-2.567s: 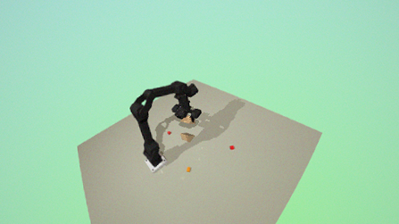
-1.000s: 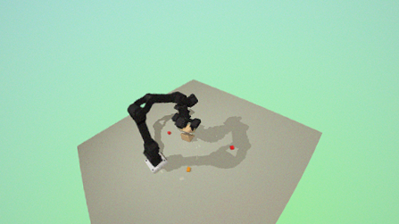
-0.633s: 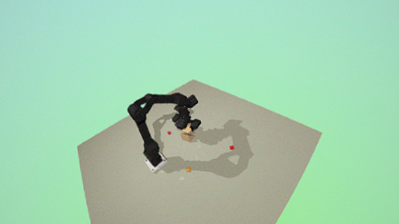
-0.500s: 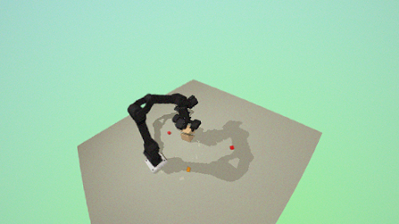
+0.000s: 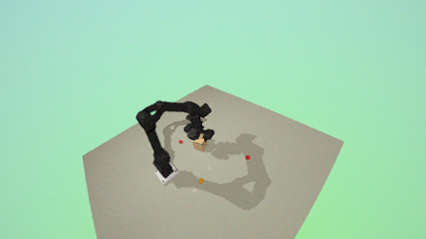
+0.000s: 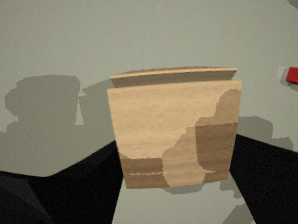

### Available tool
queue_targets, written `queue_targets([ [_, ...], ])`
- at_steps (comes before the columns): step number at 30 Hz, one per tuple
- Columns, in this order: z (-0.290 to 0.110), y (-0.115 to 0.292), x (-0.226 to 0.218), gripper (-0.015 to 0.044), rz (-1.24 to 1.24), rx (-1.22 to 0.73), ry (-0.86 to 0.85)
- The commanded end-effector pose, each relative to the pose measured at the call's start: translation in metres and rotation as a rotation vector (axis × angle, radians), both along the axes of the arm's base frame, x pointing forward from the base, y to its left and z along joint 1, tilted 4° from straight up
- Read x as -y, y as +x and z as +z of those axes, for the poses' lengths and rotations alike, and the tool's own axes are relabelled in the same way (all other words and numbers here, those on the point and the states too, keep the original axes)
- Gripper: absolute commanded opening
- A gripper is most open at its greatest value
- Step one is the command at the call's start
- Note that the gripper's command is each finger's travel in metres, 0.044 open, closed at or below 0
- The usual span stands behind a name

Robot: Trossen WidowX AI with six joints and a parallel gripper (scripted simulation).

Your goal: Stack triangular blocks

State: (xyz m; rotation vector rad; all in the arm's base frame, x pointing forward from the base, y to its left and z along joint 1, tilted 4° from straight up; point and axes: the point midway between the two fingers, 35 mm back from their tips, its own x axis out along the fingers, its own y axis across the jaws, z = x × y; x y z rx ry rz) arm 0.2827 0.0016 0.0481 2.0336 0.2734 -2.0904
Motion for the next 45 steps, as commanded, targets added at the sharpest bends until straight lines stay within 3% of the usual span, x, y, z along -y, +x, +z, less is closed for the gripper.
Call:
queue_targets([
  [1,-0.0036,-0.0026,-0.0002,0.0,0.002,-0.003,0.004],
  [41,-0.0061,-0.0037,0.0002,0.0,0.003,-0.003,0.008],
  [45,-0.006,-0.0036,0.0007,0.0105,0.0,-0.003,0.003],
])
